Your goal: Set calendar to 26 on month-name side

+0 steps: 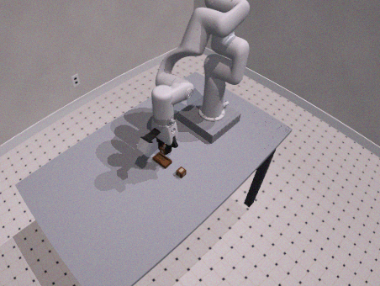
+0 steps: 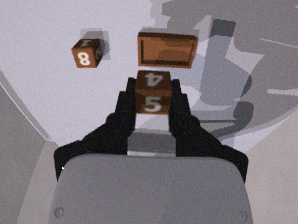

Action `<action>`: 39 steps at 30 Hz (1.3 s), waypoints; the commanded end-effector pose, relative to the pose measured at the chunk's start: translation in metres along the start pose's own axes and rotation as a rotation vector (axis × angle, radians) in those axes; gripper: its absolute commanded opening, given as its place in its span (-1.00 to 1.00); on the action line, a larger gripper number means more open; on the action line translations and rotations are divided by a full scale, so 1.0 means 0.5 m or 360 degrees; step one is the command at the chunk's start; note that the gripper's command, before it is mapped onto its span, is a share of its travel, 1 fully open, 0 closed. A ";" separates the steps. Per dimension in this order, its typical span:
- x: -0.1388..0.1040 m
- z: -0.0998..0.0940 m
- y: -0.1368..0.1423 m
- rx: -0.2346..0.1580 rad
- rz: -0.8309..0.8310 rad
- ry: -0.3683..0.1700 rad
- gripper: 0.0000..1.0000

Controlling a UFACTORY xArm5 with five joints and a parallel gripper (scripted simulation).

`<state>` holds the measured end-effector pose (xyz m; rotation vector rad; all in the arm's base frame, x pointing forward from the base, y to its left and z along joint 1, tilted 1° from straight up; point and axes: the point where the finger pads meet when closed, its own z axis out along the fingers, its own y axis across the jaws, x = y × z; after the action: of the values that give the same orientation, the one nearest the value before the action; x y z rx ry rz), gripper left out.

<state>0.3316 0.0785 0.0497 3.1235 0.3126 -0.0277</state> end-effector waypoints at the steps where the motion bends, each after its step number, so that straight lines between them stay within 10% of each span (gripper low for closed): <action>1: 0.006 0.022 0.000 0.0000 0.0000 0.0009 -0.47; 39: 0.006 0.061 0.000 0.0000 0.0000 0.0009 -0.47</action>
<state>0.3328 0.0788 0.0183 3.1238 0.3126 -0.0241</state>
